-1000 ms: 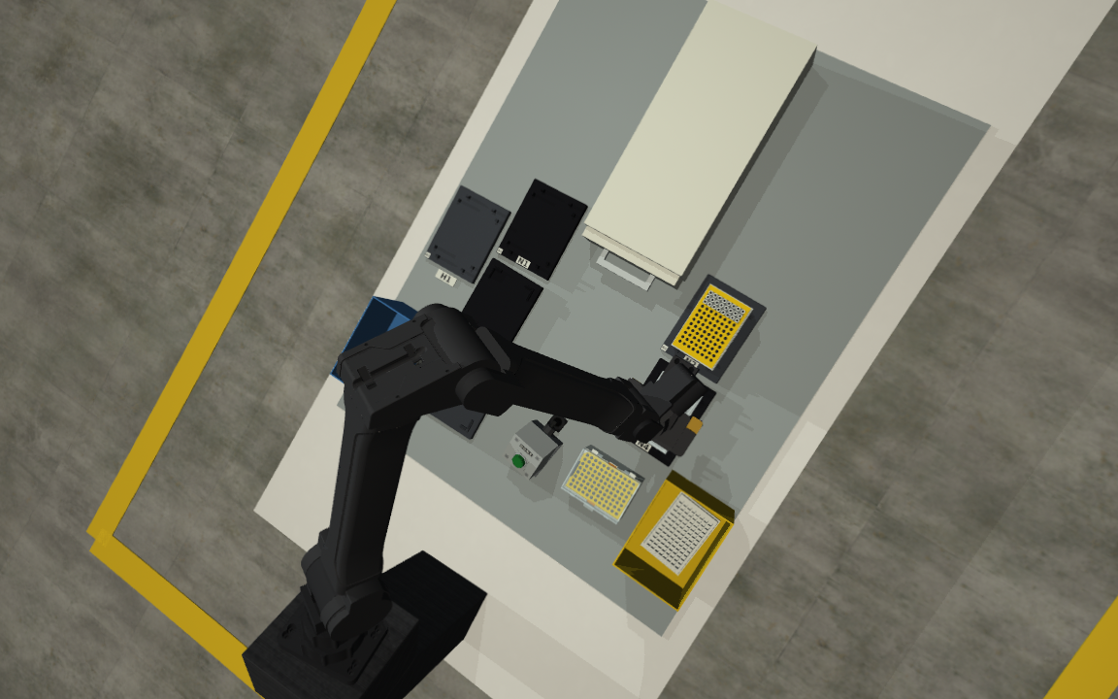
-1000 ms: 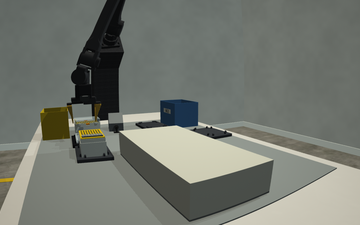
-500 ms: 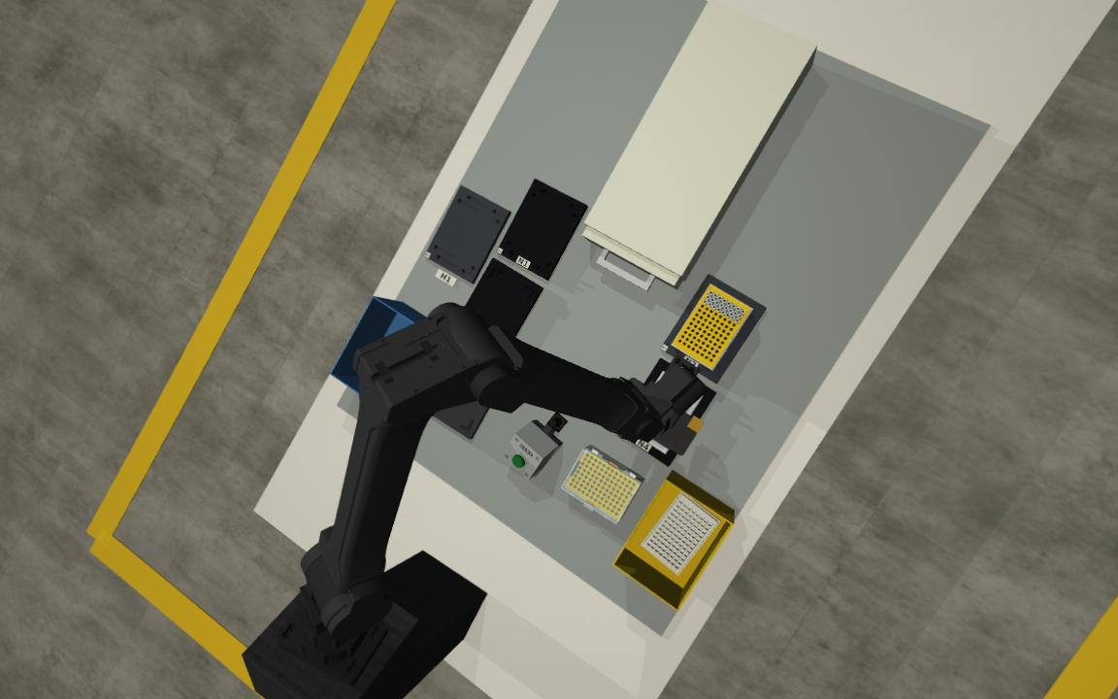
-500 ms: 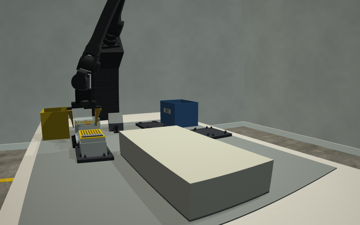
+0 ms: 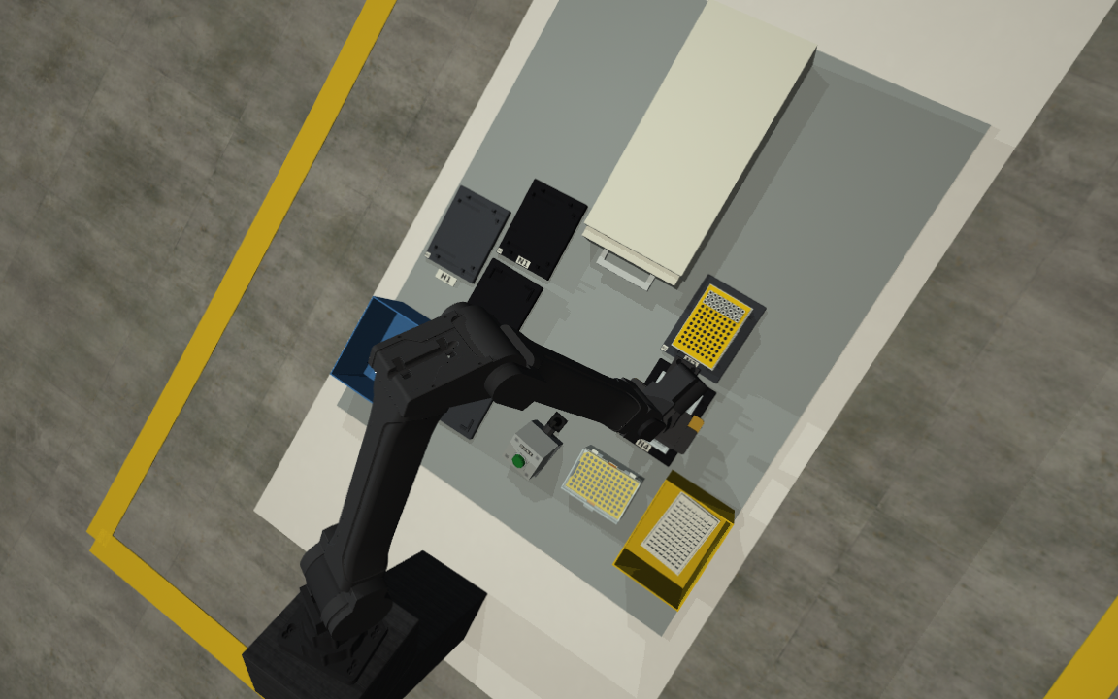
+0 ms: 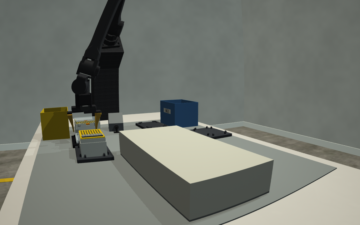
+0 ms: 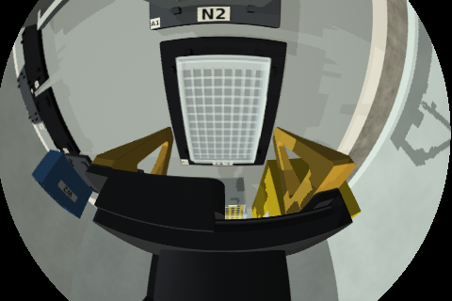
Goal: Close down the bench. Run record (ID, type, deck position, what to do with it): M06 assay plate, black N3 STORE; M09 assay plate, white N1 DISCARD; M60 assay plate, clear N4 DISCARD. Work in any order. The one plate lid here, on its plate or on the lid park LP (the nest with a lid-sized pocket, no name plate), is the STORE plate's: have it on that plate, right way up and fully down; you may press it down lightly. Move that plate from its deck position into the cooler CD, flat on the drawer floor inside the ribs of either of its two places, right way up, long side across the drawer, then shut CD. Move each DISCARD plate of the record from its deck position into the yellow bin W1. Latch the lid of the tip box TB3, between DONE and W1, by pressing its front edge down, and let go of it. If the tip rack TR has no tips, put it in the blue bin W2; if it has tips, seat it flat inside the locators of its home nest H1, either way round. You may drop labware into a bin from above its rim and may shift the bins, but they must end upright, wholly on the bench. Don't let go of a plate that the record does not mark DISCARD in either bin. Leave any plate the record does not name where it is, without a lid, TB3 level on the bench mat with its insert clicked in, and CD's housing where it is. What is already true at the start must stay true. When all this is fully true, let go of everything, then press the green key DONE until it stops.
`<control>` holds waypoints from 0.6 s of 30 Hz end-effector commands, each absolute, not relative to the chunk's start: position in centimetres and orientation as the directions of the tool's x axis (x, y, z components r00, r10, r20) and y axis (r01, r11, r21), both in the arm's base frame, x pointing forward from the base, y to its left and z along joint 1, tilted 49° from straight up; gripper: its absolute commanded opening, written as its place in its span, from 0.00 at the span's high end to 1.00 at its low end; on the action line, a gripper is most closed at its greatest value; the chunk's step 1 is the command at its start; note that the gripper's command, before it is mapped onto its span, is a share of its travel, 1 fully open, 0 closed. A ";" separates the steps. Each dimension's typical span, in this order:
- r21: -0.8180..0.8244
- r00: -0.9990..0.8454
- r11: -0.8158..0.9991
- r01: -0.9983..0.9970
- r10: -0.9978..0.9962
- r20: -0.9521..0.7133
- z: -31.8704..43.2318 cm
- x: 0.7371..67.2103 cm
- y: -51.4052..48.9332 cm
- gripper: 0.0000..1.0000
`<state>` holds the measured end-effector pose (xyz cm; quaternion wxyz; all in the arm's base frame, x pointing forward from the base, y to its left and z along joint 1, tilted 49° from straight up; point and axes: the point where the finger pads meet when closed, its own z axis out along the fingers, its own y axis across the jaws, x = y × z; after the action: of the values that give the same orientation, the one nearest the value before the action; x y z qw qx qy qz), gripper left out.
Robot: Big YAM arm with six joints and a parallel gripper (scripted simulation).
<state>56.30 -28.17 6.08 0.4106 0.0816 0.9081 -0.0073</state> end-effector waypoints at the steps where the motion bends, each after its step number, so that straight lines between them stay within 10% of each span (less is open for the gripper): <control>1: 0.056 -0.637 0.986 0.155 0.143 -0.757 6.0 57.4 -27.9 0.00; 18: 0.056 -0.638 0.986 0.155 0.143 -0.757 5.1 58.4 -28.0 0.00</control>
<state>57.30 -28.32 5.12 0.4103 0.0824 0.9082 -0.0073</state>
